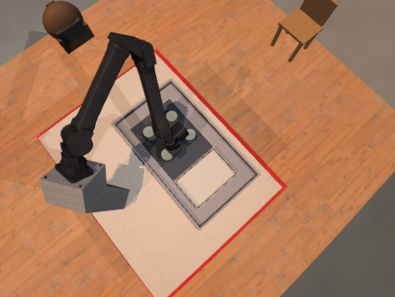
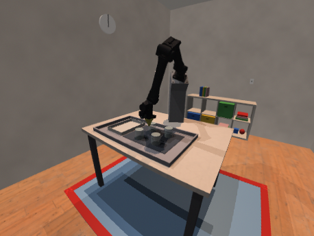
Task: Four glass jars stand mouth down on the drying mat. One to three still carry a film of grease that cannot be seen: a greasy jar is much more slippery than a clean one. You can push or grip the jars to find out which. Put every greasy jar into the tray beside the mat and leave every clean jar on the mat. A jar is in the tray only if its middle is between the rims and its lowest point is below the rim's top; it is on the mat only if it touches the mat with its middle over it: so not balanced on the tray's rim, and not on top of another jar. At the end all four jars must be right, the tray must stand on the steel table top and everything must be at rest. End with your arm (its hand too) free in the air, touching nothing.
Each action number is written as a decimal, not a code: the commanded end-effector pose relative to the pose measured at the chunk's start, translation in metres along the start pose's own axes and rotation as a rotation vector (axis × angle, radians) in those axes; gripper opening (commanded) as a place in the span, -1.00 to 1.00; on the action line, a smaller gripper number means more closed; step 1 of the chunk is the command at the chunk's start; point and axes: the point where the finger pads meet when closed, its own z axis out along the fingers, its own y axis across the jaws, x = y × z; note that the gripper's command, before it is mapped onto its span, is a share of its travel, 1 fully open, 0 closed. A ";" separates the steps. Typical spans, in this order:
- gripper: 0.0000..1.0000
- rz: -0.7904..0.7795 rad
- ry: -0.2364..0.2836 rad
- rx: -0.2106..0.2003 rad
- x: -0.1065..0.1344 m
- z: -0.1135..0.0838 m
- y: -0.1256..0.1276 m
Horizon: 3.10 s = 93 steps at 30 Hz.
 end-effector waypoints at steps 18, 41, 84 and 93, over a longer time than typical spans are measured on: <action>-1.00 0.012 0.011 0.000 0.014 -0.002 0.003; -1.00 0.012 0.011 0.000 0.017 -0.002 0.003; -1.00 0.012 0.011 0.000 0.022 -0.002 0.003; -1.00 0.012 0.011 0.000 0.023 -0.002 0.003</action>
